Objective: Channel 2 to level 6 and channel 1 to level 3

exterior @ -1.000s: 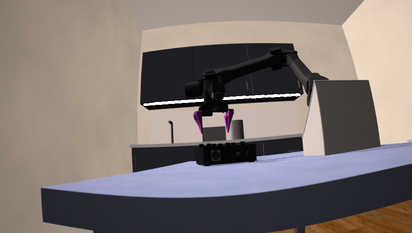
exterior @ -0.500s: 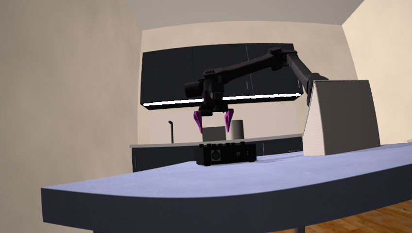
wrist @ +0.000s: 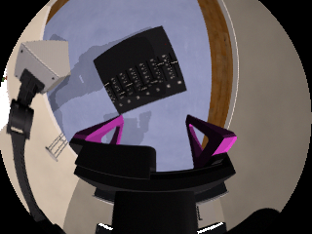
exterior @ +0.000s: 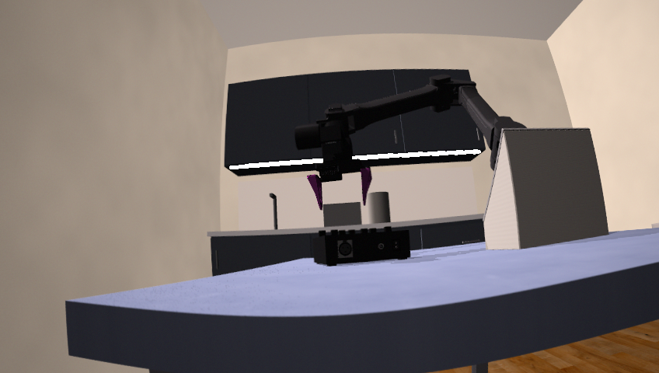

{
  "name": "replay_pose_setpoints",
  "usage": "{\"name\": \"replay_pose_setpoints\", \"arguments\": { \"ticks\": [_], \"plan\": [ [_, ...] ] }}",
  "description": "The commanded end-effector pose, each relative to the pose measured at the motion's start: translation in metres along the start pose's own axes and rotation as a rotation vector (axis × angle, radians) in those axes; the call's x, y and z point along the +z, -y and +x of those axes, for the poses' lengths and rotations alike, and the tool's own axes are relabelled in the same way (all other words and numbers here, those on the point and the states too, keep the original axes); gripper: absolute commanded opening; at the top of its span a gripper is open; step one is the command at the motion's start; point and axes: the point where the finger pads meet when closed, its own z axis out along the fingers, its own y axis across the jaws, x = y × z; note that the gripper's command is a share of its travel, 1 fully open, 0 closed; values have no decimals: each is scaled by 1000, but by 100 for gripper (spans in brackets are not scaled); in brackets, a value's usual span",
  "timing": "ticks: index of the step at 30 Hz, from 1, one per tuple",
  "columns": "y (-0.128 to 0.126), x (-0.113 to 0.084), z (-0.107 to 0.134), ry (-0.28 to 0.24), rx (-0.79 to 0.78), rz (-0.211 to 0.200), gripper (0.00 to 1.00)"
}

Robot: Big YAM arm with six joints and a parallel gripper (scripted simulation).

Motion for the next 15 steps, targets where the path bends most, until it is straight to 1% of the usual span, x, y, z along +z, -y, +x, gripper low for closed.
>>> {"name": "replay_pose_setpoints", "arguments": {
  "ticks": [1,4,7,10,11,13,14,15],
  "plan": [
    [-5,-7,-13,-12,222,-15,100],
    [1,-16,-15,-13,406,2,100],
    [-5,-17,-23,-17,544,5,100],
    [0,-27,-25,-11,683,25,100],
    [-2,-28,-28,-11,726,27,100],
    [-2,-28,-28,-11,726,27,100],
    [-4,-28,-31,-13,839,29,100],
    [-8,-28,-34,-14,879,31,100]
  ]
}}
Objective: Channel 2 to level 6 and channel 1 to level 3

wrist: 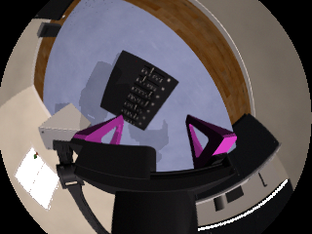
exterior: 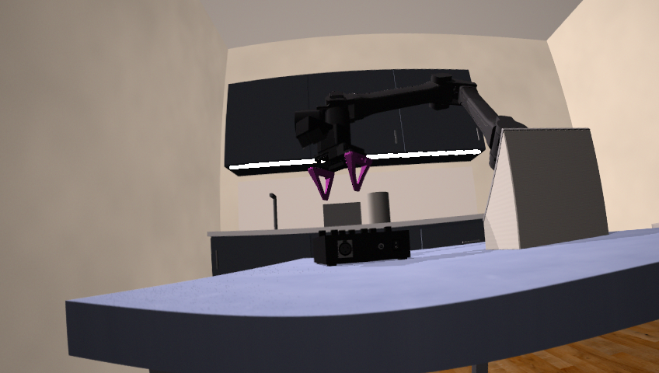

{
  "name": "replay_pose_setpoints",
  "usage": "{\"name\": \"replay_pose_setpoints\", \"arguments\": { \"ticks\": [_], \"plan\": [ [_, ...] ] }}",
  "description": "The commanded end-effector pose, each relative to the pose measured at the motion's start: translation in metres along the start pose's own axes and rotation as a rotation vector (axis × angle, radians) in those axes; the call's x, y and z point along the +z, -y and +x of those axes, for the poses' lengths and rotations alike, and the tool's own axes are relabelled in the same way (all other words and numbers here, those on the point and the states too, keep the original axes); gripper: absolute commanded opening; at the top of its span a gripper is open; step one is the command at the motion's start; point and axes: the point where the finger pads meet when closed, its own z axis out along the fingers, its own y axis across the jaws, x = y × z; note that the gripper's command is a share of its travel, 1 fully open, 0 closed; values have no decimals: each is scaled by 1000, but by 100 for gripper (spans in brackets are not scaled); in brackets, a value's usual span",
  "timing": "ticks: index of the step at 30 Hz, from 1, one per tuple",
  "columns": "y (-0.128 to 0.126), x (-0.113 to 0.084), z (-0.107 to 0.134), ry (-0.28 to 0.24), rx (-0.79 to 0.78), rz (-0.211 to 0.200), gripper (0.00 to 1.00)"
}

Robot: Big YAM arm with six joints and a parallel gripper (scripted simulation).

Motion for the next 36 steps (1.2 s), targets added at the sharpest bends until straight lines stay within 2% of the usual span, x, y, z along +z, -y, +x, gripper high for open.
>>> {"name": "replay_pose_setpoints", "arguments": {
  "ticks": [1,13,15,16,30,32,33,36],
  "plan": [
    [-9,-12,-2,-22,279,4,100],
    [-23,-37,-16,12,815,38,100],
    [-23,-37,-16,12,815,38,100],
    [-25,-38,-17,19,927,42,100],
    [-42,-52,-24,66,1566,64,100],
    [-42,-52,-24,66,1566,64,100],
    [-42,-53,-24,71,1683,67,100],
    [-44,-54,-25,76,1819,71,100]
  ]
}}
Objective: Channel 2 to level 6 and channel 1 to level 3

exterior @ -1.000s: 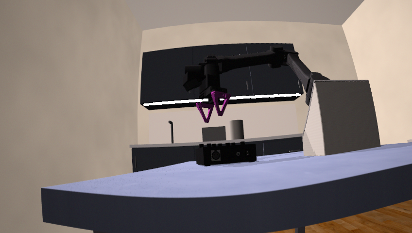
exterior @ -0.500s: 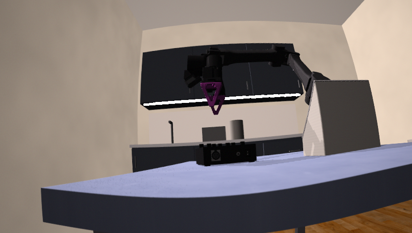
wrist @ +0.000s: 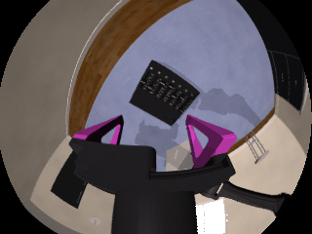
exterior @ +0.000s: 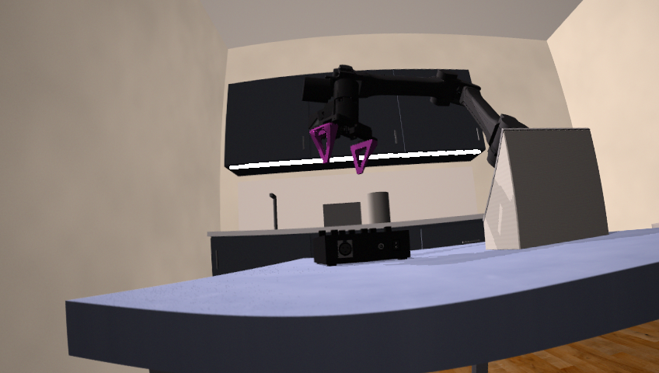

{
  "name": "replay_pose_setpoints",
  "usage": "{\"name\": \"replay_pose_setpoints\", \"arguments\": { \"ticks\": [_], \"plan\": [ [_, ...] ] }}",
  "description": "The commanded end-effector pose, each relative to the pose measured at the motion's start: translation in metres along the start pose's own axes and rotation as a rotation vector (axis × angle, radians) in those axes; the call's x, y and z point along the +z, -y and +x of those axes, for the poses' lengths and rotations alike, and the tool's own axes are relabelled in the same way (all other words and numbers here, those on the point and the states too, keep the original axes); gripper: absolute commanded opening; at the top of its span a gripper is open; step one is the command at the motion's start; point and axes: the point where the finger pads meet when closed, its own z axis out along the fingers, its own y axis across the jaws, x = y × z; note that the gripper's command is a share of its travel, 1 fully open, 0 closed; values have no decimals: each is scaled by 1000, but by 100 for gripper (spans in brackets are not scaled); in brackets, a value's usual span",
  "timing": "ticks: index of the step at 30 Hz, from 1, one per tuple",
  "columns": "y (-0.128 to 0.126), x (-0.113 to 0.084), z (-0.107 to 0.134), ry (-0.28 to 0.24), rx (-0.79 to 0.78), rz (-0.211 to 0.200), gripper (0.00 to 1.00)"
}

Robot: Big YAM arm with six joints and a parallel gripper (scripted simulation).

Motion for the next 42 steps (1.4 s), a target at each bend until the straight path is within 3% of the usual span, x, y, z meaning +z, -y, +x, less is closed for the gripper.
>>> {"name": "replay_pose_setpoints", "arguments": {
  "ticks": [1,11,23,24,28,30,32,34,35,39,42],
  "plan": [
    [0,-10,4,9,279,29,100],
    [3,-8,3,18,741,82,100],
    [7,-9,0,17,814,91,100],
    [19,7,13,13,807,107,100],
    [48,59,46,4,628,103,100],
    [48,59,46,4,628,103,100],
    [61,78,62,0,563,102,100],
    [64,83,66,-3,548,101,100],
    [64,83,66,-3,548,101,0],
    [52,72,58,13,544,66,0],
    [58,77,57,7,559,81,0]
  ]
}}
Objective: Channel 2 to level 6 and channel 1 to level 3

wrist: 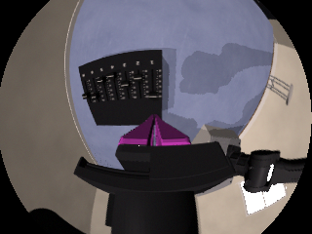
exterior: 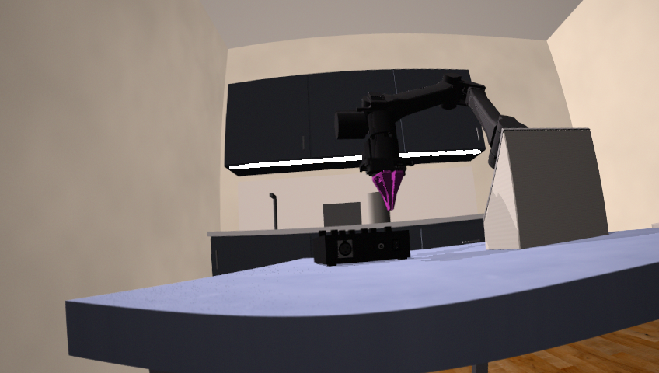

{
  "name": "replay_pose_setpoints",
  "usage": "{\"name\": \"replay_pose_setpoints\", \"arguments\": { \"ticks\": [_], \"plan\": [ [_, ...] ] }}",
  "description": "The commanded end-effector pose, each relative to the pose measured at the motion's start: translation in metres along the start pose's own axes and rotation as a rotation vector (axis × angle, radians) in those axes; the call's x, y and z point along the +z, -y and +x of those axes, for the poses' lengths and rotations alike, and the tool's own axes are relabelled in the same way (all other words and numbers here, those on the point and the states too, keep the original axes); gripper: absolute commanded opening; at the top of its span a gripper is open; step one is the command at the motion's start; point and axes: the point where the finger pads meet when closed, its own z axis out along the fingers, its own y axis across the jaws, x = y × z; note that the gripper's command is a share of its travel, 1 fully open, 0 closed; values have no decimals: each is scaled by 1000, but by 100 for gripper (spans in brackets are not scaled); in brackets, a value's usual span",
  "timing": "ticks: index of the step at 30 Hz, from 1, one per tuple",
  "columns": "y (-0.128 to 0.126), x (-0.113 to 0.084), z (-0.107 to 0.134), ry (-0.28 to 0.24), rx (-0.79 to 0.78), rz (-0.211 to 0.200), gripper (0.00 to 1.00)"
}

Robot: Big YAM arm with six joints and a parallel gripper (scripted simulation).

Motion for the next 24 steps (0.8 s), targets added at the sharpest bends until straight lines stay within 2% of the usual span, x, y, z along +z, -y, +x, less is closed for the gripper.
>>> {"name": "replay_pose_setpoints", "arguments": {
  "ticks": [1,24],
  "plan": [
    [-13,-5,-7,0,-6,-32,0],
    [-13,-4,-6,1,-8,-27,0]
  ]
}}
